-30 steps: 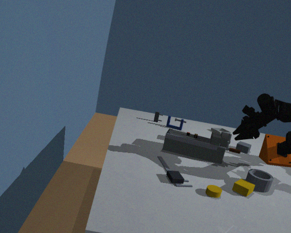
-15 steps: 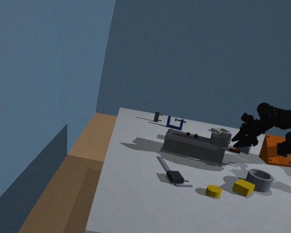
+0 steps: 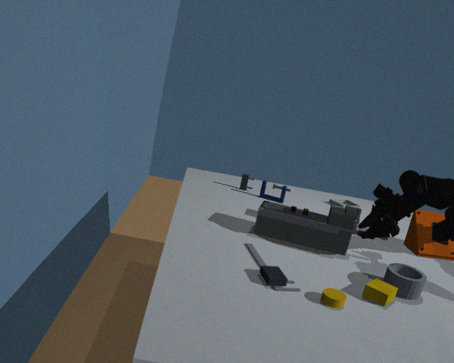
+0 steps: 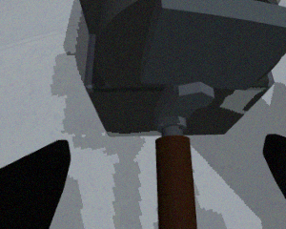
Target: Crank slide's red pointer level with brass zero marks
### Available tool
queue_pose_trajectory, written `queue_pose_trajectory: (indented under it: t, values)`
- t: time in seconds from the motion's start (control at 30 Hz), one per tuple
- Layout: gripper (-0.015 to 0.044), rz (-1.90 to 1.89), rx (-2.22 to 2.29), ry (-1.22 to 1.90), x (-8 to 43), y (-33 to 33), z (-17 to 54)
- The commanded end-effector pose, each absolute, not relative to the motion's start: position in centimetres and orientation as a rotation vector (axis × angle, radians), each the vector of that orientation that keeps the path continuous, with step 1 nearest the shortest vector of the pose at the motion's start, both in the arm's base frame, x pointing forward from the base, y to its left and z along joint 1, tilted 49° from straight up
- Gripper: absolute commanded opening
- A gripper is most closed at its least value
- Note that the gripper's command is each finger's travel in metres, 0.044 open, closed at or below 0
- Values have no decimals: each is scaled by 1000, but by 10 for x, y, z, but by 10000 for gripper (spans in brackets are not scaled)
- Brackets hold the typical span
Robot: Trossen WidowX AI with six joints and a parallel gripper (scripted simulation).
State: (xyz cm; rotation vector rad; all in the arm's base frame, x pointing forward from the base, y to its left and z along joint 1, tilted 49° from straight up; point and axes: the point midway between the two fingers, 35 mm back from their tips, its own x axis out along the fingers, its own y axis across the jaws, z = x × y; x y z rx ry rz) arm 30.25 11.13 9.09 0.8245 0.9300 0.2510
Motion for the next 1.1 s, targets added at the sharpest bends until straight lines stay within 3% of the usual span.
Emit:
queue_pose_trajectory:
  t: [0.0,0.5,1.07]
  values:
    - [440,244,826,933,300,116,84]
    - [440,246,830,930,295,131,71]
    - [0,246,830,930,295,131,71]
